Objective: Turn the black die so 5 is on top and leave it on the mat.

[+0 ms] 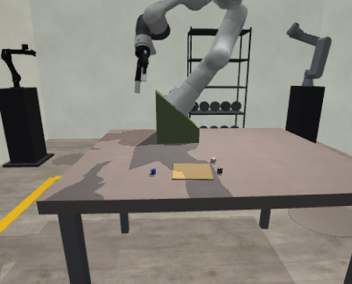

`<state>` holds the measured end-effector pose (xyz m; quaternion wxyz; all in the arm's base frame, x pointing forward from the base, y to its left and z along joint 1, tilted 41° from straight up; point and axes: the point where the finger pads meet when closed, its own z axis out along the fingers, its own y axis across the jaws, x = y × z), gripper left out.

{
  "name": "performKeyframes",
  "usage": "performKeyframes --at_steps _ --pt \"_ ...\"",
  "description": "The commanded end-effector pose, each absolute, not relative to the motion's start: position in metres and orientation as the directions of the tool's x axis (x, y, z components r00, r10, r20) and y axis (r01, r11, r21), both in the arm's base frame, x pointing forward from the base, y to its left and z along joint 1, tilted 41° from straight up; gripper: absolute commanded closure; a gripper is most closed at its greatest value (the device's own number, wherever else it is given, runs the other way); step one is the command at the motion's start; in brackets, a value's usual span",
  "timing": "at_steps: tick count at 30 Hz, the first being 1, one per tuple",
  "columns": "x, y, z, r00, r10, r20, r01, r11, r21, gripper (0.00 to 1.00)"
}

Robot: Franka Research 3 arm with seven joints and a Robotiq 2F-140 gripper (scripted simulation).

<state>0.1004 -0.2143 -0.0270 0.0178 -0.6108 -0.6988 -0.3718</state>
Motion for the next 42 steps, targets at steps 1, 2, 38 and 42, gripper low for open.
performKeyframes --at_steps 1,2,38,42 --pt "0.100 -0.214 -0.027 -0.253 0.841 0.479 0.867 -0.023 0.498 0.00" --pt "0.100 -0.214 -0.027 -0.253 0.841 0.479 0.867 -0.023 0.498 0.00" --pt "0.314 -0.213 -0.076 -0.847 0.459 0.270 0.522 0.619 0.586 0.00" --pt "0.366 -0.187 -0.083 -0.916 0.340 0.214 0.397 0.690 0.606 0.00"
